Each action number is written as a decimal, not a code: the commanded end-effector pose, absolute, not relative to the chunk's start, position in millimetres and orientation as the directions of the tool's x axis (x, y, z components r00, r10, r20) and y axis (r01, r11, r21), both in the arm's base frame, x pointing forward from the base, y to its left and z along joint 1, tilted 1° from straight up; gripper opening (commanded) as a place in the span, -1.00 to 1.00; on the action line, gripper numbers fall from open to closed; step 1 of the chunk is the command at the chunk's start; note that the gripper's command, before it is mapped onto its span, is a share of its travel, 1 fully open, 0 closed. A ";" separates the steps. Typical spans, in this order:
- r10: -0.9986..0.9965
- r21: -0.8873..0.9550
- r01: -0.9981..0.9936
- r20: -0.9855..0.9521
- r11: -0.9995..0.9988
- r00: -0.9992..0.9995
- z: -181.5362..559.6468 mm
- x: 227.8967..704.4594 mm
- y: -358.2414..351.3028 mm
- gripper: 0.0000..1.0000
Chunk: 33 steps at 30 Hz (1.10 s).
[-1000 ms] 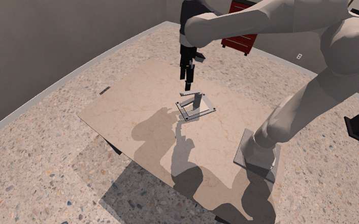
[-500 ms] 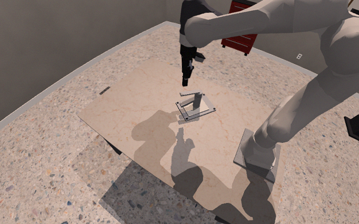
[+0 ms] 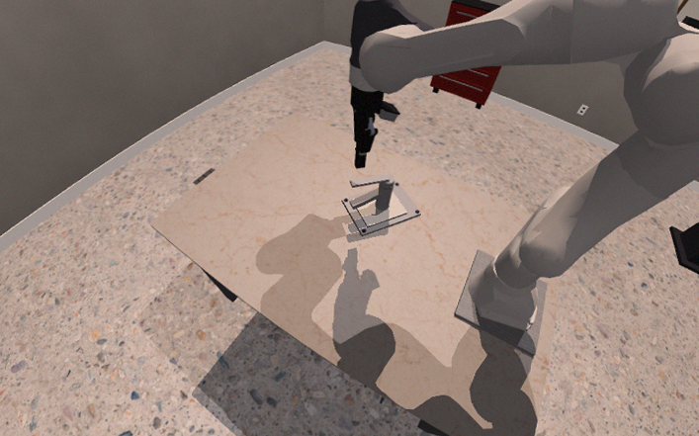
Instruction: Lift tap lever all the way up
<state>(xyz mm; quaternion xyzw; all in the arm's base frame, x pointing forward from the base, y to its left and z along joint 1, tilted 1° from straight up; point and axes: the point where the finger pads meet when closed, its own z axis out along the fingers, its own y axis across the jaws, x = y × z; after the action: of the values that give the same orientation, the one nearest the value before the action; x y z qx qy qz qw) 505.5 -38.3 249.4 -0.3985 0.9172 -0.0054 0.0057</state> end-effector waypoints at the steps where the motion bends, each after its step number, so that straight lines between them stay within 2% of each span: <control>1: -0.736 -0.013 -0.736 -0.002 0.677 -0.677 248.5 505.0 -38.8 -0.80; 6: -0.736 -0.013 -0.736 -0.002 0.677 -0.677 248.5 505.0 -38.8 -0.80; 7: -0.736 -0.013 -0.736 -0.002 0.677 -0.677 248.5 505.0 -38.8 -0.11; 33: -0.736 -0.013 -0.736 -0.002 0.677 -0.677 248.5 505.0 -38.8 -0.11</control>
<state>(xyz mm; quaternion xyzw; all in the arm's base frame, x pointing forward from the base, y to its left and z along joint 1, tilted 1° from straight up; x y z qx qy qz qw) 505.5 -38.3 249.4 -0.3985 0.9171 -0.0054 0.0057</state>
